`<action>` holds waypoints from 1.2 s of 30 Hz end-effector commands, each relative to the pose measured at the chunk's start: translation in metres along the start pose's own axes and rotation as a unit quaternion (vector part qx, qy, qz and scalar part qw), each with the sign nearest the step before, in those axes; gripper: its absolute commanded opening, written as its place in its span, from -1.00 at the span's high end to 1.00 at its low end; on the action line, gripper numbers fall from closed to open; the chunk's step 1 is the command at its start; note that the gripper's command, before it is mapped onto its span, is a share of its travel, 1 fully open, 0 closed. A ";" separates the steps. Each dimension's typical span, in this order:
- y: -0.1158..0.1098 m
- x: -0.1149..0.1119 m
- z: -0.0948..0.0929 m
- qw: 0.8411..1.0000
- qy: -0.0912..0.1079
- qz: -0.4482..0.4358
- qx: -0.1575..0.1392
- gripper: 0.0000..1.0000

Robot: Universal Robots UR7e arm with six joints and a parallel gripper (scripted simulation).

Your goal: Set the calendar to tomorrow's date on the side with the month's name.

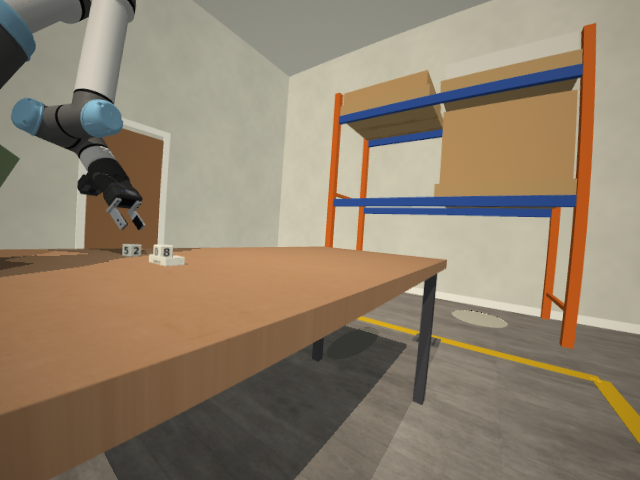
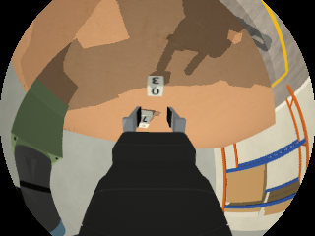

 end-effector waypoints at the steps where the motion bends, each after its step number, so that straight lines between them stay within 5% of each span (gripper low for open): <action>1: 0.006 0.001 -0.004 1.000 -0.003 -0.001 0.001 -0.74; 36: 0.042 -0.008 -0.041 1.000 -0.003 -0.001 0.001 -0.74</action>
Point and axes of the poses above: the point where the finger pads meet when closed, its own z axis back along the fingers, its own x axis across the jaws, y = z × x, the point moved 2 cm from there along z, back along the fingers, and after that the axes turned 14 degrees about -z, right-handed, at the moved point
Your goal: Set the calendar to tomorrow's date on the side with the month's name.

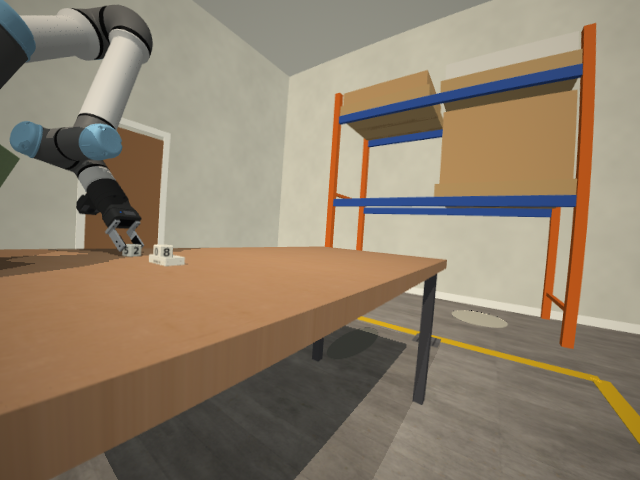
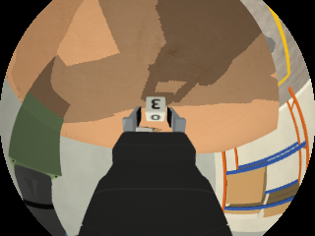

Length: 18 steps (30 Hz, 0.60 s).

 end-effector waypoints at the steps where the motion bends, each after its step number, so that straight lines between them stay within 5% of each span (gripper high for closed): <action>1: 0.006 0.001 -0.003 1.000 -0.004 -0.002 0.002 -0.74; 18: 0.008 0.001 -0.006 1.000 -0.004 -0.002 0.002 -0.74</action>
Point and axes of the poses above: the point where the finger pads meet when closed, its own z axis back along the fingers, its own x axis across the jaws, y = z × x, the point moved 2 cm from there along z, back along the fingers, and after that the axes turned 14 degrees about -z, right-handed, at the moved point
